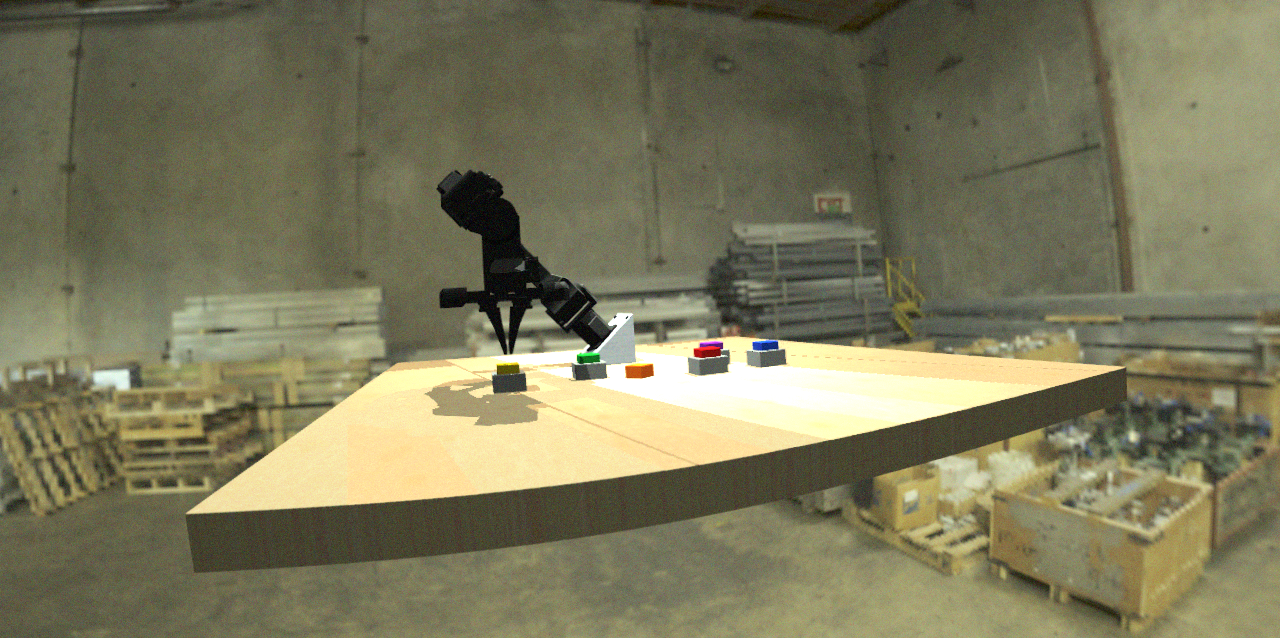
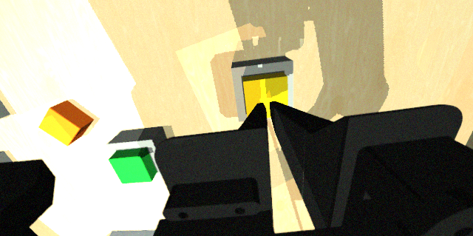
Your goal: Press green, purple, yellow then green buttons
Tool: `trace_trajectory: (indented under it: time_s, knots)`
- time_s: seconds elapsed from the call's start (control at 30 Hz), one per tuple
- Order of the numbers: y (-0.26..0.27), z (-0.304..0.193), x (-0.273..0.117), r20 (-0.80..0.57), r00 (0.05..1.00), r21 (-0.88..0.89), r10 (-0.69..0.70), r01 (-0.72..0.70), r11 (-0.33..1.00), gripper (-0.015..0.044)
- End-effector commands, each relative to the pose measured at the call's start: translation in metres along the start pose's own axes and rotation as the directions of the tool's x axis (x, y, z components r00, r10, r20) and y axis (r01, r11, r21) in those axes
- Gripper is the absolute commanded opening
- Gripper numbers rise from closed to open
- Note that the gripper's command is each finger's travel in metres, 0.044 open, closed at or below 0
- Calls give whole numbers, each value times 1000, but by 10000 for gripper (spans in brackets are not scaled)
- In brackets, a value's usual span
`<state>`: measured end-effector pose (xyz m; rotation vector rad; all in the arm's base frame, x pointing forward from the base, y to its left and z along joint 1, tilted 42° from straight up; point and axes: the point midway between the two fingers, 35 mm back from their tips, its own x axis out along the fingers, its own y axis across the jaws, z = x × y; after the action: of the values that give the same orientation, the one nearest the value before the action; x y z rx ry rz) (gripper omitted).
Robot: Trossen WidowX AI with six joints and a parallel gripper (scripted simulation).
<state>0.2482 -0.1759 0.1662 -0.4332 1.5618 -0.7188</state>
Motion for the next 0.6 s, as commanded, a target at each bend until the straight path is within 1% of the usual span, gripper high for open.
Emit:
trace_trajectory:
  time_s: [0.0,0.1,0.2,0.27,0.47,0.57]
  knots:
    - [-2,0,-11,2,1000,7,-5,5,1000,20]
    - [-2,1,-19,2,1000,7,-3,3,1000,20]
    - [-1,2,-55,2,1000,6,-1,1,1000,20]
    - [-1,1,-70,1,1000,6,-1,1,1000,20]
    - [2,0,-72,1,1000,5,0,0,1000,20]
    - [41,-7,-74,3,1000,2,15,-16,1000,20]
